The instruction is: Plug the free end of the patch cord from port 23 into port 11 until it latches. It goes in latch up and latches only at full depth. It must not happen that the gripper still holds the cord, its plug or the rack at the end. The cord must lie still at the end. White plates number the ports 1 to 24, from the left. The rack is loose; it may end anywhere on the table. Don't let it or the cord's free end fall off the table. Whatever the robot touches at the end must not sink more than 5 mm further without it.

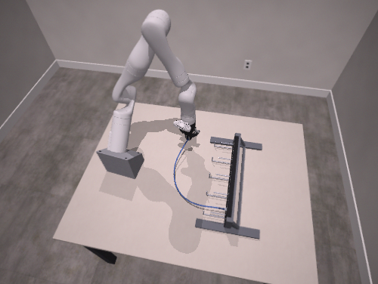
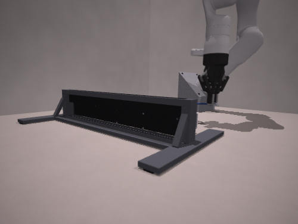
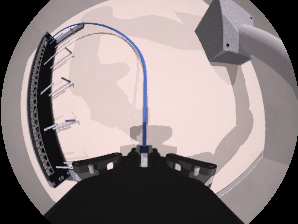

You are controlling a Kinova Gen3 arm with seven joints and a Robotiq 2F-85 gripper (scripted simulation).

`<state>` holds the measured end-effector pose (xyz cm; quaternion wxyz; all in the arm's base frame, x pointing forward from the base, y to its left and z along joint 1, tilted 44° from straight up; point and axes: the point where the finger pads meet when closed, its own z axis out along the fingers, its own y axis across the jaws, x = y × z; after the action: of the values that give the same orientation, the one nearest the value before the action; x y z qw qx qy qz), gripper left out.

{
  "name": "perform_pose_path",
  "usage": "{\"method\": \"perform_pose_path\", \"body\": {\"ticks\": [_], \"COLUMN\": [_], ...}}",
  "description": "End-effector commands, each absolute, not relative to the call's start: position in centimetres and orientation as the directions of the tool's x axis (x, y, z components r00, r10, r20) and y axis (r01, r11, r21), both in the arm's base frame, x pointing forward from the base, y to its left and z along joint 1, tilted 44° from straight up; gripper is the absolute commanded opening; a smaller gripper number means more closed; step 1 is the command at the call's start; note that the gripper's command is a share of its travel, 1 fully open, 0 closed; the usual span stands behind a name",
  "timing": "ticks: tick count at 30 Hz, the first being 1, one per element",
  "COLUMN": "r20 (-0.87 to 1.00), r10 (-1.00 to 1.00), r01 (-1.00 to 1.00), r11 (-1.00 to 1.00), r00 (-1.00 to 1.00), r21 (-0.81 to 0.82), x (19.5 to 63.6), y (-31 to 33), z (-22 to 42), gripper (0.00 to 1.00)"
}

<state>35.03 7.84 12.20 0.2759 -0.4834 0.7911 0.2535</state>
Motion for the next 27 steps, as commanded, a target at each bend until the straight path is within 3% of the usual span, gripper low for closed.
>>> {"method": "perform_pose_path", "body": {"ticks": [1, 27], "r20": [-0.681, -0.645], "r10": [-0.619, -0.536], "r01": [-0.899, -0.816], "r11": [0.414, 0.517], "r00": [-0.392, -0.545], "r21": [0.142, 0.259], "x": [35.3, 37.0], "y": [7.6, 5.1], "z": [12.1, 11.2], "gripper": [0.00, 0.00]}}
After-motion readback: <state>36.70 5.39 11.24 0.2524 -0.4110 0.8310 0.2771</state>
